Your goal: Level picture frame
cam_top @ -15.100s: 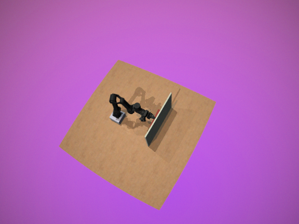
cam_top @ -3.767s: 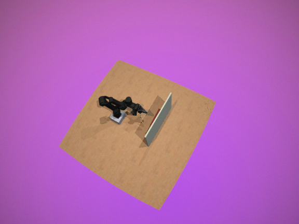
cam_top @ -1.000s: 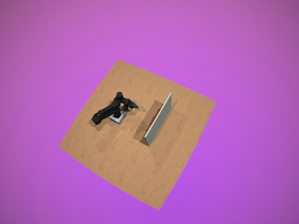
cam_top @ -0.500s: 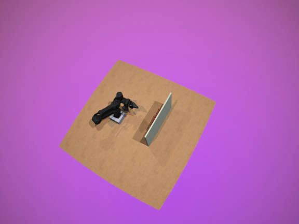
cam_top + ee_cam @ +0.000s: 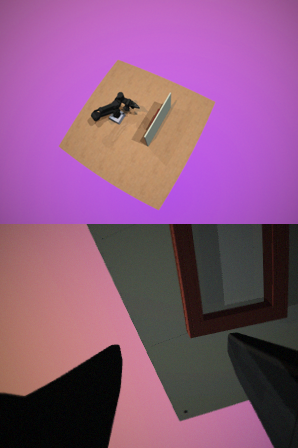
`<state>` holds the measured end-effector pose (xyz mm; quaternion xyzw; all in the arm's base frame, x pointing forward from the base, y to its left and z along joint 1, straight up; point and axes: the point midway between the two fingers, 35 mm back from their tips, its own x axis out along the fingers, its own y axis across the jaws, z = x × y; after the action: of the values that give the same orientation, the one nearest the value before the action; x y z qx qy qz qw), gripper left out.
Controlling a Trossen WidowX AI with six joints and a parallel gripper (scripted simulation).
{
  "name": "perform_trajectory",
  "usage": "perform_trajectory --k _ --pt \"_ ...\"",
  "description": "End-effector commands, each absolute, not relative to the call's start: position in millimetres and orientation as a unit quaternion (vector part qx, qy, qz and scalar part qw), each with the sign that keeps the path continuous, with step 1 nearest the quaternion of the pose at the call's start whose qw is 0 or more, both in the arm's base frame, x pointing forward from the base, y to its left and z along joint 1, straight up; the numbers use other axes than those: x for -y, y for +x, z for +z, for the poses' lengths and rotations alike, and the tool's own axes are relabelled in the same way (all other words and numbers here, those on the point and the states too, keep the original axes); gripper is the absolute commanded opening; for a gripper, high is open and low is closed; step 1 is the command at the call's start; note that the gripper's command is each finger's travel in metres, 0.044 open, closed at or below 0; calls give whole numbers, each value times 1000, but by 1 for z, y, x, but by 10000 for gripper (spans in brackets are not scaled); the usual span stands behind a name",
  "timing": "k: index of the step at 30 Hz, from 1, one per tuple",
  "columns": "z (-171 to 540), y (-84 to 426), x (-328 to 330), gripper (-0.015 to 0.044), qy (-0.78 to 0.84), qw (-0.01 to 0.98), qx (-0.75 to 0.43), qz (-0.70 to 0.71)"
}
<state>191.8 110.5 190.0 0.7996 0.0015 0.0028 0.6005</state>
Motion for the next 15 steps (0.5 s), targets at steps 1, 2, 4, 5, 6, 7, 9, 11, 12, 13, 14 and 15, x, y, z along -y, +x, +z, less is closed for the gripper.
perform_trajectory --k 1,2,4,5,6,7,9,11,12,13,14,15 --pt "179 208 -113 260 787 616 -1 0" --pt "176 214 -113 260 785 619 -1 0" --pt "170 225 -112 260 781 625 0 0" --pt "167 230 -111 260 778 628 0 1" --pt "164 236 -110 260 776 631 0 1" --pt "160 241 -108 260 773 634 1 1" --pt "156 247 -105 260 770 638 1 1" --pt "156 248 -104 260 770 638 1 1" --pt "156 248 -104 260 770 638 1 1" --pt "156 248 -104 260 770 638 1 1" --pt "156 248 -104 260 770 638 1 1" --pt "156 248 -104 260 770 638 1 1"
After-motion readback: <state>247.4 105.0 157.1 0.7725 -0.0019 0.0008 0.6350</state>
